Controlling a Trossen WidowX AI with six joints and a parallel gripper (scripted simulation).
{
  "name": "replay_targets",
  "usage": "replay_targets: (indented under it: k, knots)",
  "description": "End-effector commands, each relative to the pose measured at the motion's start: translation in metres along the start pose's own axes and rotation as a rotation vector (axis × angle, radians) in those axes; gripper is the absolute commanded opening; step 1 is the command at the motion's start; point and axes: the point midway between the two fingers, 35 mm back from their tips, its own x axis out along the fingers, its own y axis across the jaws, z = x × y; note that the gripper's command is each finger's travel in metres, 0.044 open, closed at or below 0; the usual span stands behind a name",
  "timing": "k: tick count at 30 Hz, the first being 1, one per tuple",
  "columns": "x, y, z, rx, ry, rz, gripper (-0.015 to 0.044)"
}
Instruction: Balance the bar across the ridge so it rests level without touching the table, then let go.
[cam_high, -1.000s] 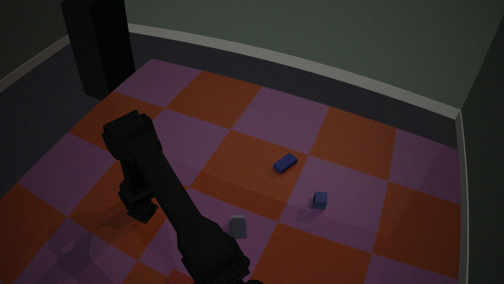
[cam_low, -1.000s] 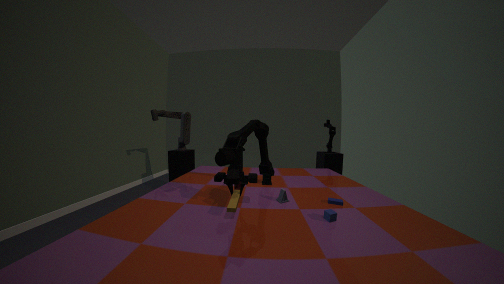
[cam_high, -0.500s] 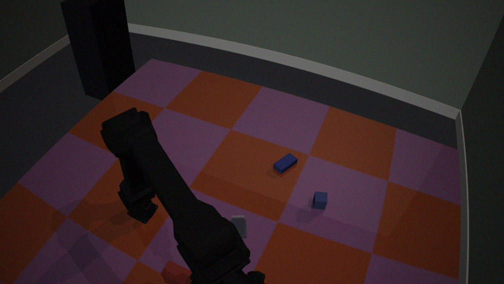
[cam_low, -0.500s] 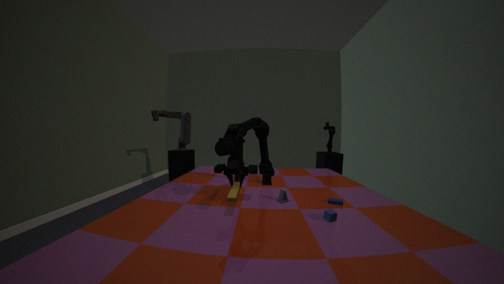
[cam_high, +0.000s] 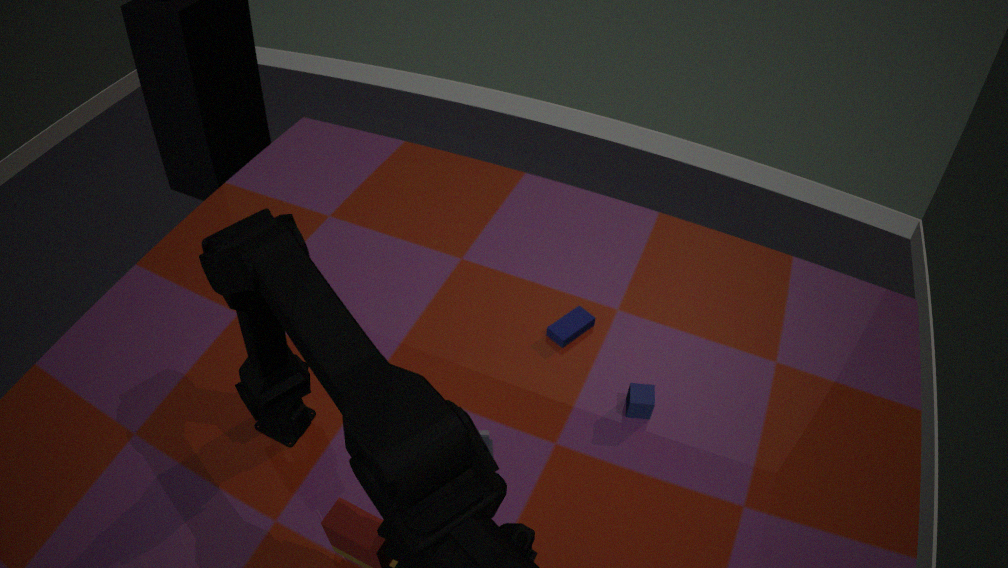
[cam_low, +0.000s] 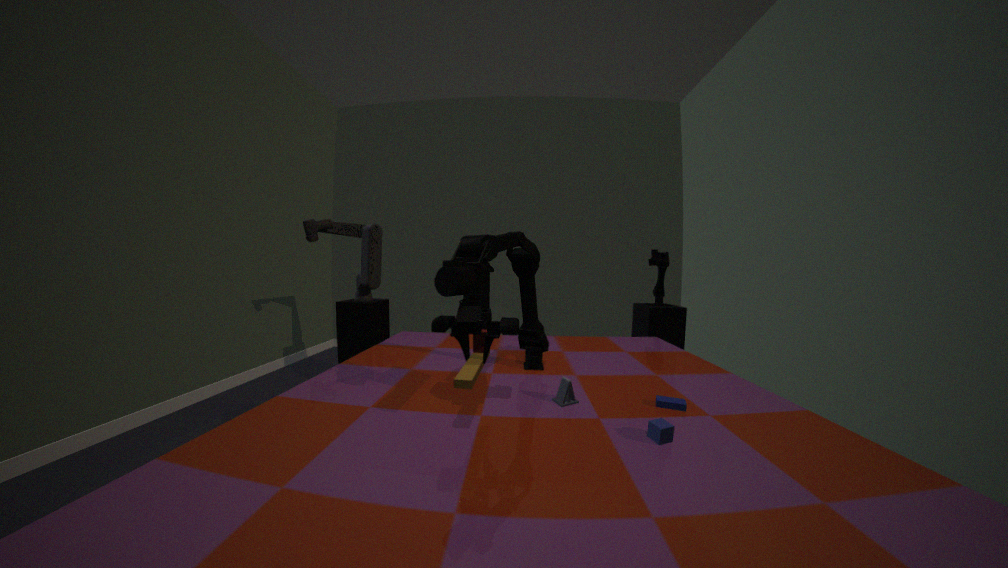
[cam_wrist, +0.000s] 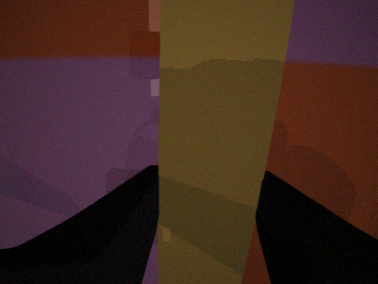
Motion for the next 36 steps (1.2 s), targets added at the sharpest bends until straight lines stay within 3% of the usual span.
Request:
replay_targets:
  k: [1, 36]
  knots:
    - [-0.003, 0.016, 0.003, 0.054, -0.005, 0.002, 0.0000]
    - [-0.006, 0.151, -0.013, 0.771, 0.003, 0.017, 0.0000]
